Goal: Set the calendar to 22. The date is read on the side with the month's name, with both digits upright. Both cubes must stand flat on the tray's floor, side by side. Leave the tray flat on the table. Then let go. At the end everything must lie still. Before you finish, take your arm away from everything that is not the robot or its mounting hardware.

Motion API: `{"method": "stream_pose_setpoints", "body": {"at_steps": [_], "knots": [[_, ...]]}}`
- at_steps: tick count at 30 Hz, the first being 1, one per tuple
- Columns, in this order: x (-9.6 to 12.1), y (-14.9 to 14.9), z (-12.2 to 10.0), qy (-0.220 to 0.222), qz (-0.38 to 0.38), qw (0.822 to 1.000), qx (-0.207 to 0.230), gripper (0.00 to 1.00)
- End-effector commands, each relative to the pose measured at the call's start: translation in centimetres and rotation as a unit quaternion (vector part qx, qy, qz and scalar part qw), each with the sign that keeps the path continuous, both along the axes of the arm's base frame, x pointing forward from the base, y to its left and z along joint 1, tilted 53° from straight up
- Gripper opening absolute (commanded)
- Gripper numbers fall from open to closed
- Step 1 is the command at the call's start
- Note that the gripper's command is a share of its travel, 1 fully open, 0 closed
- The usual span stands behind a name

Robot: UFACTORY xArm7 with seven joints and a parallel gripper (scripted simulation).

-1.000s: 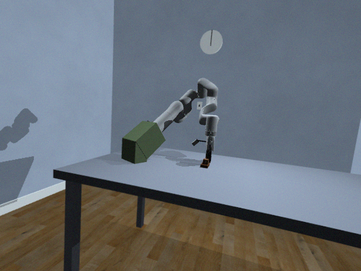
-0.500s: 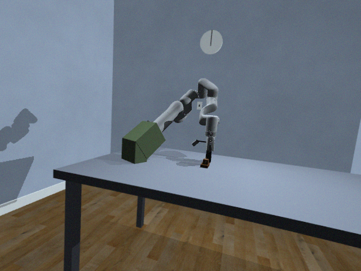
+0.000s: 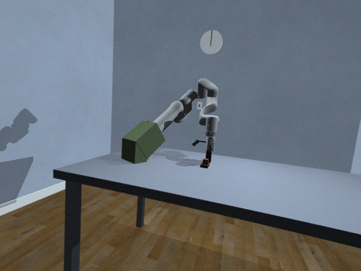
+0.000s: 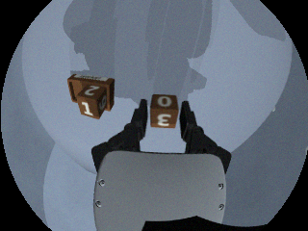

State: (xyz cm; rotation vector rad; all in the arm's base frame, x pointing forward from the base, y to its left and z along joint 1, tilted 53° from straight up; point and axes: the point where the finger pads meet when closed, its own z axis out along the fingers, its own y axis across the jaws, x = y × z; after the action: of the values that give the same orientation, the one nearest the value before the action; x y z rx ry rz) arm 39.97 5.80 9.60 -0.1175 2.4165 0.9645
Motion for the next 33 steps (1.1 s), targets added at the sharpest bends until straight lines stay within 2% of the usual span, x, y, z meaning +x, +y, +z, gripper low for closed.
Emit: {"method": "stream_pose_setpoints", "body": {"at_steps": [1,10,11,33], "knots": [[0.05,-0.13,0.04,-0.001,-0.001,1.000,0.000,0.49],[0.05,-0.13,0.04,-0.001,-0.001,1.000,0.000,0.49],[0.05,-0.13,0.04,-0.001,-0.001,1.000,0.000,0.29],[0.05,-0.13,0.04,-0.001,-0.001,1.000,0.000,0.29]]}}
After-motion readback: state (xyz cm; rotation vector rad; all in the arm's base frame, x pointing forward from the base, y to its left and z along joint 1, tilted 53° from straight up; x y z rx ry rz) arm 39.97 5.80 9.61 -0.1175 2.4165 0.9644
